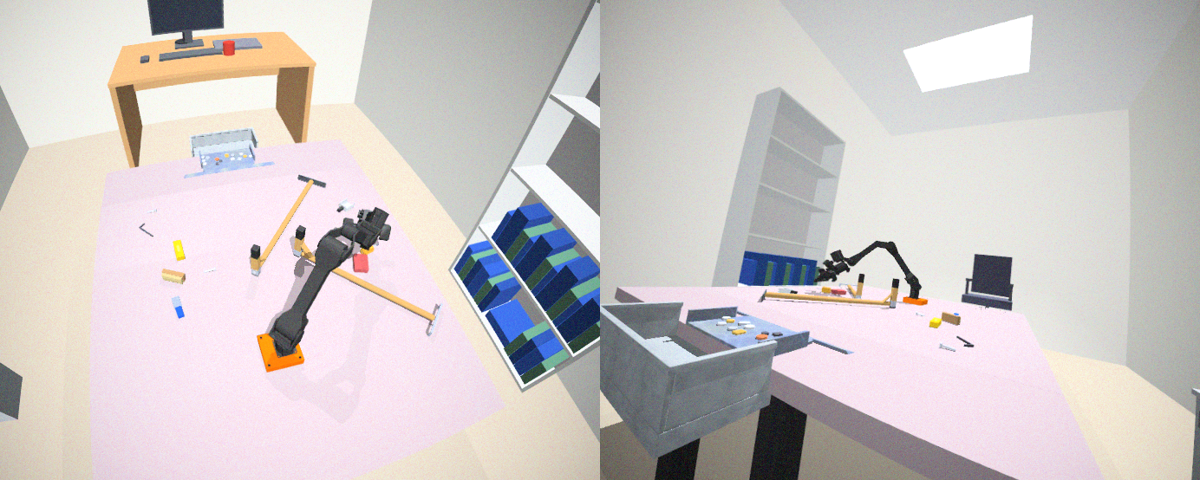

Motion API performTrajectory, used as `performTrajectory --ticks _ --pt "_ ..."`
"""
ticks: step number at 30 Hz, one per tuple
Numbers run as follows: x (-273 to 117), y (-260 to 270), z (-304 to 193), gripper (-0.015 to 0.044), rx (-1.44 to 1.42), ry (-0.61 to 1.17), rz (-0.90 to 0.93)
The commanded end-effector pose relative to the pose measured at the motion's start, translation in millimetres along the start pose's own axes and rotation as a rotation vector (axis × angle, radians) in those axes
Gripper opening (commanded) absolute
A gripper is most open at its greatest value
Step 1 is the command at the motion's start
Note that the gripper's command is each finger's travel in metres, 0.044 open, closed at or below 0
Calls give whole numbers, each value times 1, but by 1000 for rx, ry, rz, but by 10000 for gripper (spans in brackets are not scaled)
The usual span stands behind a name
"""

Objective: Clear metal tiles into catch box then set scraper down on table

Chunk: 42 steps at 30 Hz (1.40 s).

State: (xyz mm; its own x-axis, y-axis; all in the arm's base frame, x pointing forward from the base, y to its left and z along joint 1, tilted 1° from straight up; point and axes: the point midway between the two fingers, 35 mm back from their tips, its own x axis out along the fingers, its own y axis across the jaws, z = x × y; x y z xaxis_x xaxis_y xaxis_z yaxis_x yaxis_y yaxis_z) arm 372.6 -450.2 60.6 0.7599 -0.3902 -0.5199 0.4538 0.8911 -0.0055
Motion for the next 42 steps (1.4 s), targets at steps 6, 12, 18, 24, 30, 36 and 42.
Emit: performTrajectory --ticks 6,12,18,24,30,36,42 --pt "-19 0 27 0 1 3 0" --pt "-32 1 43 0 1 3 0" --pt "-31 16 45 0 -8 41 18" --pt "-31 42 47 0 -27 107 47" --pt "-34 67 48 0 -51 174 77" --pt "-39 92 49 0 -79 242 106" --pt "-47 117 48 0 -111 310 134"
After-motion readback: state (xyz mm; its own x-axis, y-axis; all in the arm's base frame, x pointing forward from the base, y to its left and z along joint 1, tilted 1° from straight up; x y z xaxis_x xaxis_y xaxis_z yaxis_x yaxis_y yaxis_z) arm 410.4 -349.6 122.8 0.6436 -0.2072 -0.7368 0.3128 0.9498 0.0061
